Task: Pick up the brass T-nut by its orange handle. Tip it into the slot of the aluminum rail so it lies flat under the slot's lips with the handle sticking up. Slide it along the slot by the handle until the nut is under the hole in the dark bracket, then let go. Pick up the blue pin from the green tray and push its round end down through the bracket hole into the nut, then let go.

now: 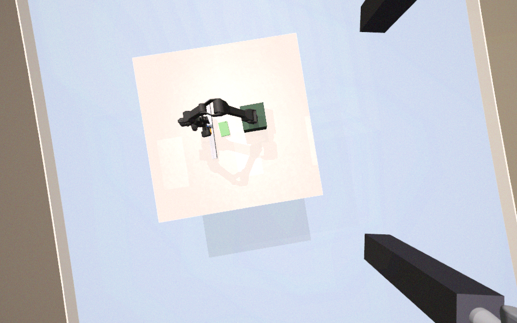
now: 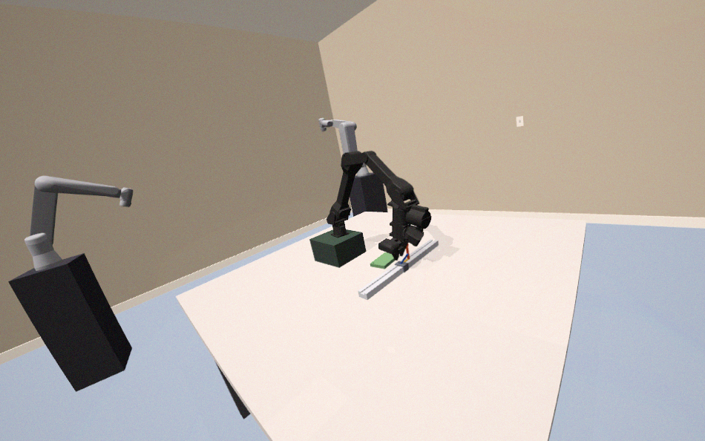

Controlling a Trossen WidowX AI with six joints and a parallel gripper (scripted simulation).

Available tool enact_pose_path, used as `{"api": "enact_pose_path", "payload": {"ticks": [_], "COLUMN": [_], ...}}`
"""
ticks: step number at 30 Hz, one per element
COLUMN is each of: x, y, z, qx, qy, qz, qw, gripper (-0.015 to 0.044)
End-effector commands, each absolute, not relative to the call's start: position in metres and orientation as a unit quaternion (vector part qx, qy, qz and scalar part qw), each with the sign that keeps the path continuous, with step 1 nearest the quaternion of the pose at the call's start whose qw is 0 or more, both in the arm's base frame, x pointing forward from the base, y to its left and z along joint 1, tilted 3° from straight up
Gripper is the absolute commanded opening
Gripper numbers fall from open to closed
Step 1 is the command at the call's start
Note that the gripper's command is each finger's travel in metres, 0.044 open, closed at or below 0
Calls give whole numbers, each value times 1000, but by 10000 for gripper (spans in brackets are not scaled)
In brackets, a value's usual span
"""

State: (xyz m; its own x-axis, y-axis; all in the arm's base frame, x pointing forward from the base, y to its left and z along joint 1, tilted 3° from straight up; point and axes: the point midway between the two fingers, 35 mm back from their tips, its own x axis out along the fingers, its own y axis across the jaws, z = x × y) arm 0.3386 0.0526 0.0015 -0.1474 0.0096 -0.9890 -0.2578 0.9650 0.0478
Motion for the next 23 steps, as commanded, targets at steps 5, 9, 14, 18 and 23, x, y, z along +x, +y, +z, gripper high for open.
{"api": "enact_pose_path", "payload": {"ticks": [5,9,14,18,23], "x": [338,337,337,337,337], "y": [51,51,51,51,51], "z": [49,49,49,49,49], "qx": [-83,-83,-83,-83,-83], "qy": [745,745,745,745,745], "qz": [104,104,104,104,104], "qw": [654,654,654,654,654], "gripper": [160,160,160,160,160]}}
